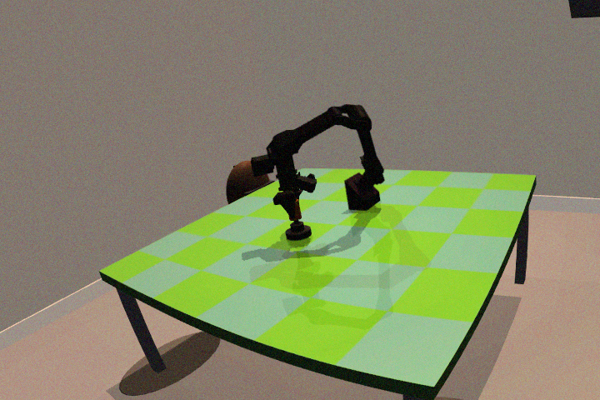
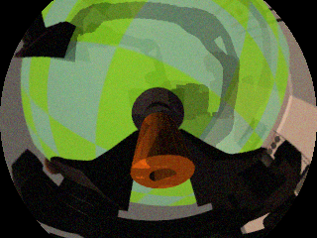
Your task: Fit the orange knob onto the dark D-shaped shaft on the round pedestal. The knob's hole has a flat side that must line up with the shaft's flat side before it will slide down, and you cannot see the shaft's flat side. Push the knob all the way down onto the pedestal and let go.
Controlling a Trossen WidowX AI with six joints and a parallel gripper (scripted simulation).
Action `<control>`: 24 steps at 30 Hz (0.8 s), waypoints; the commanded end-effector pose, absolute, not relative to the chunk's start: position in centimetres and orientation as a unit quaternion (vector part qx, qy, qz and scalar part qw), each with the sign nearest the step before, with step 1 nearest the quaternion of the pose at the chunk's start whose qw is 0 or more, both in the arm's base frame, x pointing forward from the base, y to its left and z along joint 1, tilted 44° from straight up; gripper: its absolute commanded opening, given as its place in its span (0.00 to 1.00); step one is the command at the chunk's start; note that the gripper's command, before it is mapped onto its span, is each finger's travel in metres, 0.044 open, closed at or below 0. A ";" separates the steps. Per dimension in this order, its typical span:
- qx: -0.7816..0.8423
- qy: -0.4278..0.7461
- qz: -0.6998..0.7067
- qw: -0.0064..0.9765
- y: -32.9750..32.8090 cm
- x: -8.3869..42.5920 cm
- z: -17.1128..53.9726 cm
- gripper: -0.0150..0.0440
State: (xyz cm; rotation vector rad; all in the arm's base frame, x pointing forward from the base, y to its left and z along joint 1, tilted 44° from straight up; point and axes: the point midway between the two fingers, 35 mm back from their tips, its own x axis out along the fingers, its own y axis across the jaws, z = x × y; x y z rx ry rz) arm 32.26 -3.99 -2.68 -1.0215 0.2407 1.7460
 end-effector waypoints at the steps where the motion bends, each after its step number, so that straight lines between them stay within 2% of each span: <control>1: -0.429 0.096 0.728 0.525 -3.8 32.4 -2.7 0.25; 16: -0.430 0.096 0.728 0.525 -4.1 32.5 -2.3 0.25; 24: -0.482 0.020 0.735 0.477 -4.2 32.5 -2.5 0.25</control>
